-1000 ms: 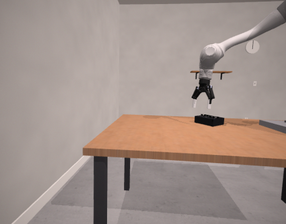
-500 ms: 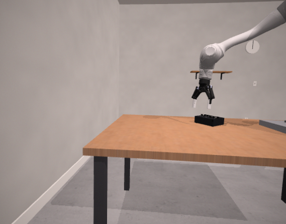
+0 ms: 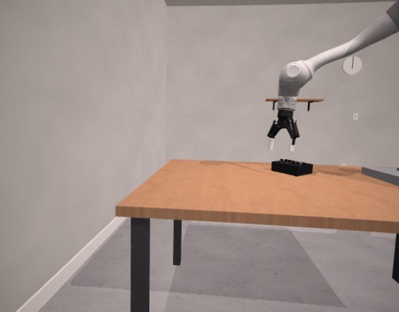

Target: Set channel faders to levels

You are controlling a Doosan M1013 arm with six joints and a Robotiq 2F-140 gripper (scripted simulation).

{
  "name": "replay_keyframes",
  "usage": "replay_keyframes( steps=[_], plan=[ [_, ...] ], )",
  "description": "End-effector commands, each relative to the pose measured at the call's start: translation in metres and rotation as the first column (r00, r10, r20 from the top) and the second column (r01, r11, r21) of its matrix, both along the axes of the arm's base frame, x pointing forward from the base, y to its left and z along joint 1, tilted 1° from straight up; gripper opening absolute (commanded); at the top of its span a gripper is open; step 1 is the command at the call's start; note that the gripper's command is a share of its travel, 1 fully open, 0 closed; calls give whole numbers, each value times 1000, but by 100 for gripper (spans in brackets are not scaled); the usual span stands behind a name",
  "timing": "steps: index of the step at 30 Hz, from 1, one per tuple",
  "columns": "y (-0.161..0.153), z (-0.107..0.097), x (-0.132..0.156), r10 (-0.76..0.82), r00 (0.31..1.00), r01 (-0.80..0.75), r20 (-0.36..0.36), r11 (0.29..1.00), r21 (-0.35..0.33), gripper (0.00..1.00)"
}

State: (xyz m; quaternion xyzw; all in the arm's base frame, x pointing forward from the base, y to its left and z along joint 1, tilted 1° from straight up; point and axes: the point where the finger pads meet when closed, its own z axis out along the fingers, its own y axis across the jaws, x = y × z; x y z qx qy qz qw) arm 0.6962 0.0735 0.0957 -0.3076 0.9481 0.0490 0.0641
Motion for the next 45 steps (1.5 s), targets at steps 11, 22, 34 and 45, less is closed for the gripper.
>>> replay_keyframes(
  steps=[11, 22, 34, 45],
  plan=[
    [0, 0, 0, 0, 1000, 0, 0, 1000, 0, 100],
    [-11, 7, -9, 129, 992, -129, 3, 991, -27, 100],
    [-89, 55, -76, 772, 630, -775, -84, 617, -136, 100],
    [-92, 56, -79, 880, 463, -883, -108, 449, -134, 100]
  ],
)
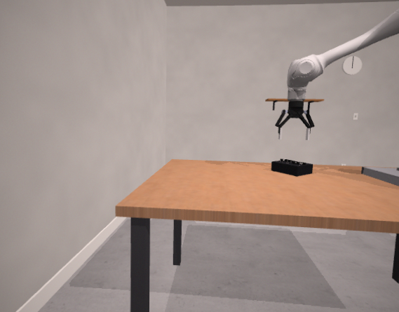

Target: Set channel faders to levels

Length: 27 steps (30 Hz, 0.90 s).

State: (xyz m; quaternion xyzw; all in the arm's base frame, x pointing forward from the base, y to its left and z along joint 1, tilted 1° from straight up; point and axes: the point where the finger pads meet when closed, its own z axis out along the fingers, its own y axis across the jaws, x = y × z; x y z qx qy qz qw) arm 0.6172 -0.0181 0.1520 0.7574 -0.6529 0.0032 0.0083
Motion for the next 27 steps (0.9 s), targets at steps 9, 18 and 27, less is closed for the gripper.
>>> replay_keyframes(
  steps=[9, 18, 27],
  plan=[
    [-1, -1, 0, 32, 999, -32, -1, 999, 1, 100],
    [-11, -11, 6, 385, 923, -385, -5, 923, 5, 100],
    [-27, -28, 16, 742, 670, -742, -16, 670, 2, 100]
  ],
)
